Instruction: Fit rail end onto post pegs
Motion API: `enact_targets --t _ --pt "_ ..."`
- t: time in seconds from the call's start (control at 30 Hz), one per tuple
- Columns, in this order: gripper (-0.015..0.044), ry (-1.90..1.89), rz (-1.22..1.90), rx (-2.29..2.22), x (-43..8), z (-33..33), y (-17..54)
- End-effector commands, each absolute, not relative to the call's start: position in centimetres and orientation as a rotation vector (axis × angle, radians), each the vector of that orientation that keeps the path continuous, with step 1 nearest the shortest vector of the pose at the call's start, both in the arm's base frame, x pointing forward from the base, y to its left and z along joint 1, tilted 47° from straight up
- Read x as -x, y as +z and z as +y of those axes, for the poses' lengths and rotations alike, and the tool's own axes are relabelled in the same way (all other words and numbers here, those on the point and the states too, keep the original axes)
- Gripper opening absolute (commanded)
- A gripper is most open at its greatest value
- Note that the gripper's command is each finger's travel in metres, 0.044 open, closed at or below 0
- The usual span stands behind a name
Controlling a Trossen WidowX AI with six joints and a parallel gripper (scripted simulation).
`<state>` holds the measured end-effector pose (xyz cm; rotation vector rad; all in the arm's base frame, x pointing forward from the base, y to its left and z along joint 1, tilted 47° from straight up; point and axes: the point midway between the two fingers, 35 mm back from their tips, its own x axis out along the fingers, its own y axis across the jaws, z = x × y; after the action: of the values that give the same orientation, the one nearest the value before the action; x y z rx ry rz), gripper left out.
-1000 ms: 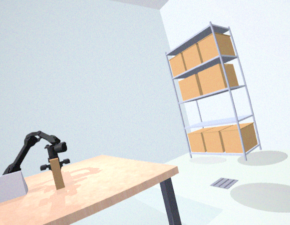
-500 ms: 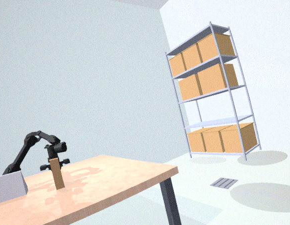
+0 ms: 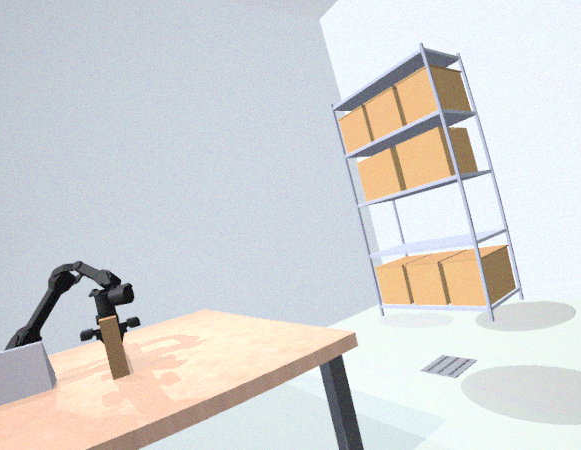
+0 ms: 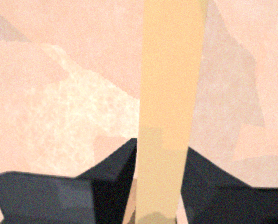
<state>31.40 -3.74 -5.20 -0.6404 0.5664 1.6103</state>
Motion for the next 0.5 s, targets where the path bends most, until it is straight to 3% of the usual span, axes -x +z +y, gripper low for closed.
enact_targets --t 0.0,0.3,0.47 --pt "0.021 1.611 0.567 0.639 -31.36 -3.7 -5.22" --pt "0.044 1.611 0.567 0.639 -31.36 -3.7 -5.22" --pt "0.044 1.611 0.567 0.64 -31.37 -3.71 -4.99"
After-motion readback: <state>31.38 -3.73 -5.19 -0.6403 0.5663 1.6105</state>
